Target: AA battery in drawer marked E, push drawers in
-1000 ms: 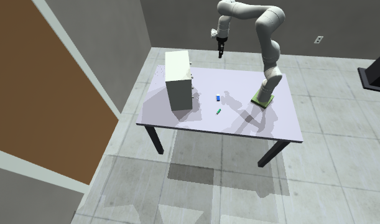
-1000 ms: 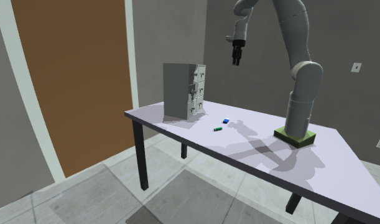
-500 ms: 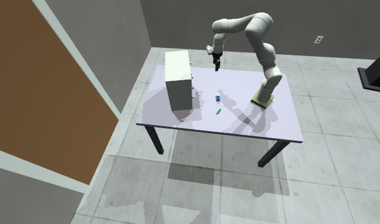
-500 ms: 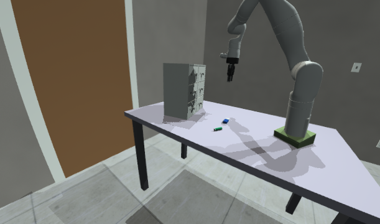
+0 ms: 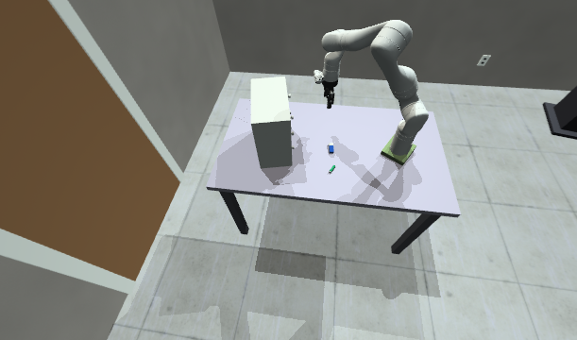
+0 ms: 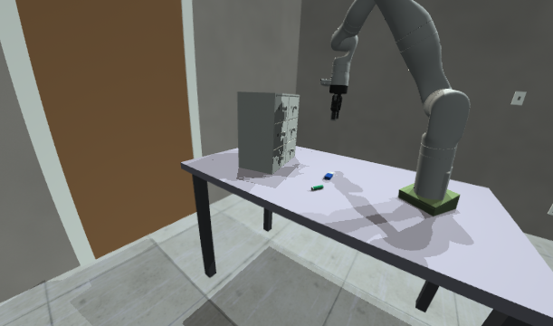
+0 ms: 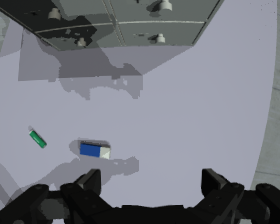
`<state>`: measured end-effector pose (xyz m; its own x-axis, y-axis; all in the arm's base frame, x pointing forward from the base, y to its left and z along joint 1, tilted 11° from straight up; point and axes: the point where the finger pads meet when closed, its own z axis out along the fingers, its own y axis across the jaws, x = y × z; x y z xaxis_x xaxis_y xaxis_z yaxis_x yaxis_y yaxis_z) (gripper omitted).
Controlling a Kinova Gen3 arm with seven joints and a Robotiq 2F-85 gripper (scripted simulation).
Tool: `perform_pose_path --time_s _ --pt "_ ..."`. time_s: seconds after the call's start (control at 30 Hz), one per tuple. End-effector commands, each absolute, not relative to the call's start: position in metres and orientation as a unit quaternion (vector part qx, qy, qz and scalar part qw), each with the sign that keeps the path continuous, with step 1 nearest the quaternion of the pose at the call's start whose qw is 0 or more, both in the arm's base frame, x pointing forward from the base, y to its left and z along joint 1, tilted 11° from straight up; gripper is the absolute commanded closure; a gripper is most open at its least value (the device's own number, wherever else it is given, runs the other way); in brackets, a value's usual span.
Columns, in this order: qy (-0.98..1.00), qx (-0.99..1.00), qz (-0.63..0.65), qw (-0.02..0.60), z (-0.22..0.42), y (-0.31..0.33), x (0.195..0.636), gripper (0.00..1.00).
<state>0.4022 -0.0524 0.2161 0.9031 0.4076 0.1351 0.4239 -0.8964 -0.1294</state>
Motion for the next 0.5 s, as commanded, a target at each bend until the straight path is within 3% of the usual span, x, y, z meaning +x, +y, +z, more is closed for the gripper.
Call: perform_pose_path --time_s 0.0,0.47 --pt "-0.213 -0.972 -0.054 0.078 0.2164 -0.0527 0.4024 0.0" --pt "-0.212 -0.971 -0.068 0.081 0.214 -0.0513 0.4045 0.0"
